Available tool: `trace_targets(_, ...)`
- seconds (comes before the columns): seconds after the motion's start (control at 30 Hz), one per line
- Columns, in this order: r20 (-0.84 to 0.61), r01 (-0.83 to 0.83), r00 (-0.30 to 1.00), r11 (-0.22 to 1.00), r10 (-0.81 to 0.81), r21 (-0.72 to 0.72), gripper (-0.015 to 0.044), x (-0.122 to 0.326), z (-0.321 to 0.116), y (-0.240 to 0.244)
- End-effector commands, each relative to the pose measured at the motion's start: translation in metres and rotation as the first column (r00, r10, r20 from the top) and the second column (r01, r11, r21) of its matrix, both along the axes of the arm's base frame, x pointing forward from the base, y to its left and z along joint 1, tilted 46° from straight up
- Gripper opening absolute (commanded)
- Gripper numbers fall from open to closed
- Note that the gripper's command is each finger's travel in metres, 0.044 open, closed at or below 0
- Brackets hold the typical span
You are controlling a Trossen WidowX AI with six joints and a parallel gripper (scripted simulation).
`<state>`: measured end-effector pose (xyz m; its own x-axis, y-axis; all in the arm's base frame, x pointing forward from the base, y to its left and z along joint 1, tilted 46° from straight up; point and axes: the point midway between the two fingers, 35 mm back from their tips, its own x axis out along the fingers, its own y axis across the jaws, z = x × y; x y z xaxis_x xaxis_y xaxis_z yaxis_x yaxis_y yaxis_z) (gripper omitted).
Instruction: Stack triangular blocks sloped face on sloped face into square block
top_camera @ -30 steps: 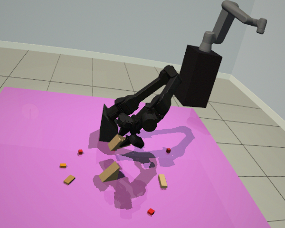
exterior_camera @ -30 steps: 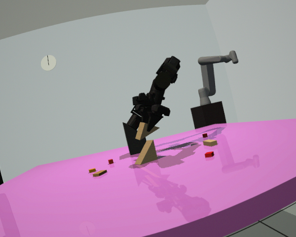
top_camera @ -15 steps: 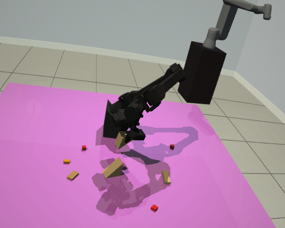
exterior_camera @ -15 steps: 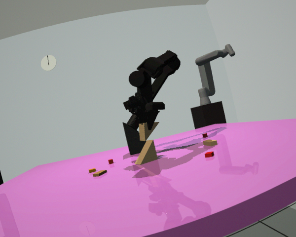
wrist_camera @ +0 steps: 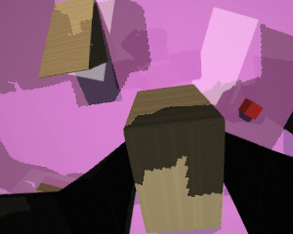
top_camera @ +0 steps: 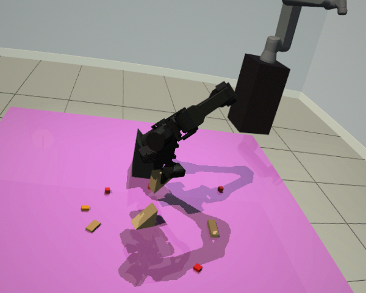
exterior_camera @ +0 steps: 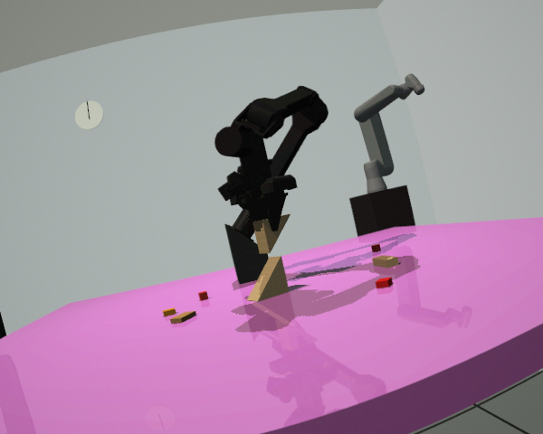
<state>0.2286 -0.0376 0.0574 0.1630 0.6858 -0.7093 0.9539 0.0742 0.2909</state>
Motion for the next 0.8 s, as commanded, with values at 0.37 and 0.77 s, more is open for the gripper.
trace_targets(0.37, 0.008, 0.005, 1.0, 1.0, -0.005, 0.0, 0.0, 0.04, 0.0, -0.044)
trace_targets(0.77, 0.008, 0.007, 1.0, 1.0, -0.007, -0.002, 0.0, 0.067, -0.008, -0.079)
